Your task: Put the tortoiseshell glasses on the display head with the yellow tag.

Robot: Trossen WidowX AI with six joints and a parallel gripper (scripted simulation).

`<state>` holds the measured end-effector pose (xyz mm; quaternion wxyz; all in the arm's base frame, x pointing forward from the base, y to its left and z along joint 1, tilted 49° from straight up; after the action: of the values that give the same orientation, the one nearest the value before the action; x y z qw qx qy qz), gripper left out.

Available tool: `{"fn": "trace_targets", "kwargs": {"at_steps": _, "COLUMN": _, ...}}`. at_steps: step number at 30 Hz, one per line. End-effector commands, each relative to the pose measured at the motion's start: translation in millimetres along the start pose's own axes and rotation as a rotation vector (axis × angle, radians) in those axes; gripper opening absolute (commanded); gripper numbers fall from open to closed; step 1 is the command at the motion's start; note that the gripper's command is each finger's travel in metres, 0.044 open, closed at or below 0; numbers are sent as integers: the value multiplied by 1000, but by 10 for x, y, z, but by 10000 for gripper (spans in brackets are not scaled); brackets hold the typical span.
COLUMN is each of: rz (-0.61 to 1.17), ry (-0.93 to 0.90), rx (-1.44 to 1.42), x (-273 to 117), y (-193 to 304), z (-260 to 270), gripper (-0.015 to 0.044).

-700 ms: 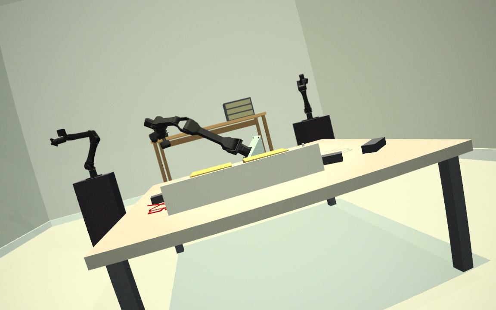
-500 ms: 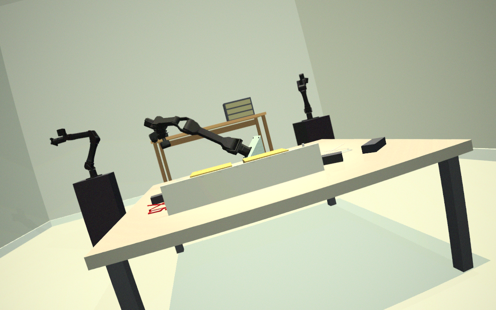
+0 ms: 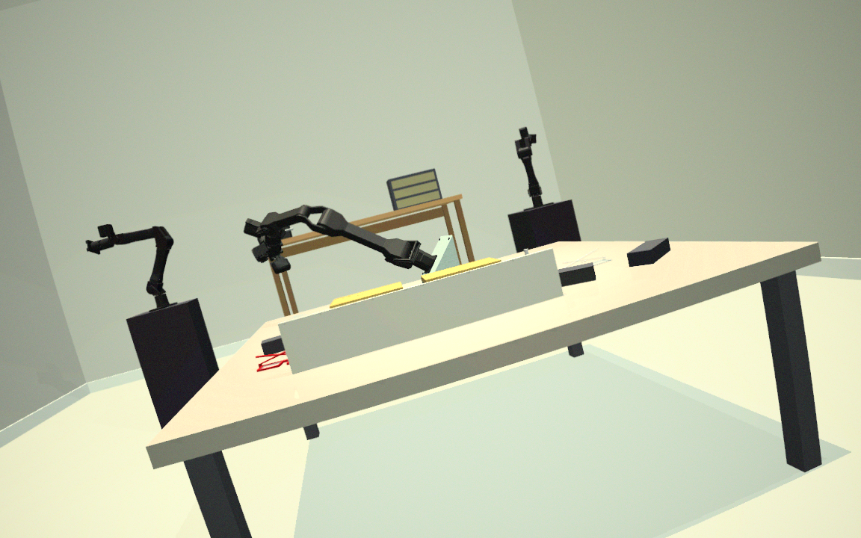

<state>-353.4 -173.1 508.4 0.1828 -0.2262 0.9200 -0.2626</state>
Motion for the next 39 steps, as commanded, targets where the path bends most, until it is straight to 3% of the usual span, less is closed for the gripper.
{"fn": "trace_targets", "kwargs": {"at_steps": 1, "rz": -93, "ry": -67, "rx": -29, "x": 22, "y": -424, "z": 359, "gripper": 200}}
{"fn": "trace_targets", "kwargs": {"at_steps": 9, "rz": -268, "ry": -191, "rx": -89, "x": -113, "y": -1163, "z": 1046, "gripper": 200}}
{"fn": "trace_targets", "kwargs": {"at_steps": 17, "rz": -451, "ry": -319, "rx": -152, "x": -512, "y": -1827, "z": 1777, "gripper": 200}}
{"fn": "trace_targets", "kwargs": {"at_steps": 28, "rz": -683, "ry": -504, "rx": -251, "x": -1451, "y": -2412, "z": 2696, "gripper": 200}}
{"fn": "trace_targets", "kwargs": {"at_steps": 39, "rz": -901, "ry": -687, "rx": -392, "x": -2636, "y": -2563, "z": 3501, "gripper": 200}}
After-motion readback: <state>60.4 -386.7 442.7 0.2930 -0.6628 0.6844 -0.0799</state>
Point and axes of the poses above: the point midway between the two fingers, 35 mm back from their tips, its own x axis out along the fingers, its own z axis across the jaws, y = z × x, the point moved 4 cm from there along -x, back along the fingers, and after that the axes turned 8 degrees about -x, right-handed, at the moved point
